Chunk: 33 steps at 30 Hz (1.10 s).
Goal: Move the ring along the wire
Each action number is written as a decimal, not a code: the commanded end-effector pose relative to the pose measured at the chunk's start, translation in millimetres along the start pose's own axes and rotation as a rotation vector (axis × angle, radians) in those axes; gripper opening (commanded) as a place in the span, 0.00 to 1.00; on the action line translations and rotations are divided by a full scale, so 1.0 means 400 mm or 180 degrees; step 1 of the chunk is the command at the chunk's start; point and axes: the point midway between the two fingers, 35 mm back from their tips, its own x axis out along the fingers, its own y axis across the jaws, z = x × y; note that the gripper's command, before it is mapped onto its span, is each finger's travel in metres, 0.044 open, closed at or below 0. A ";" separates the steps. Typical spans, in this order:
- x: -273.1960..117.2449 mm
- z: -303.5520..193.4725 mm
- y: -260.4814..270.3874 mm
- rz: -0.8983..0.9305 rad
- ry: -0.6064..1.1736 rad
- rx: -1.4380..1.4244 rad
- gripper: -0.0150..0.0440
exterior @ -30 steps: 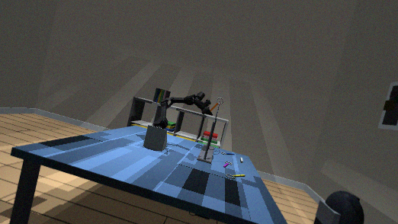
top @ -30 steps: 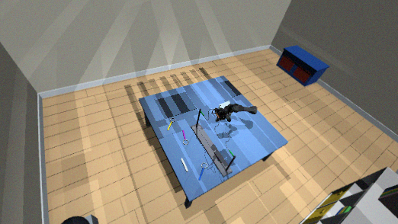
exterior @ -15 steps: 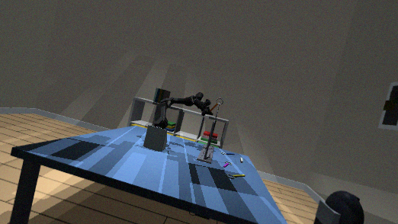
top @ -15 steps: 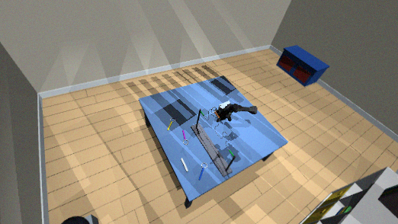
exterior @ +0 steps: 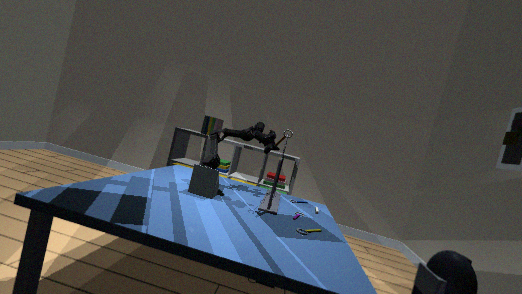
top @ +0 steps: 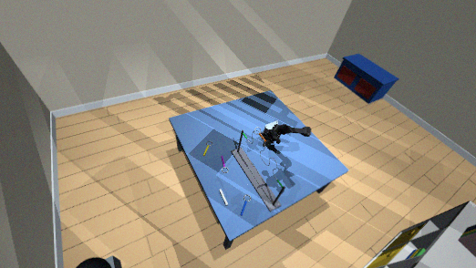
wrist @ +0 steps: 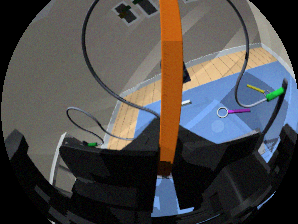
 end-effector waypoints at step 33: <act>0.001 0.006 0.038 0.0658 -0.0161 0.1248 0.00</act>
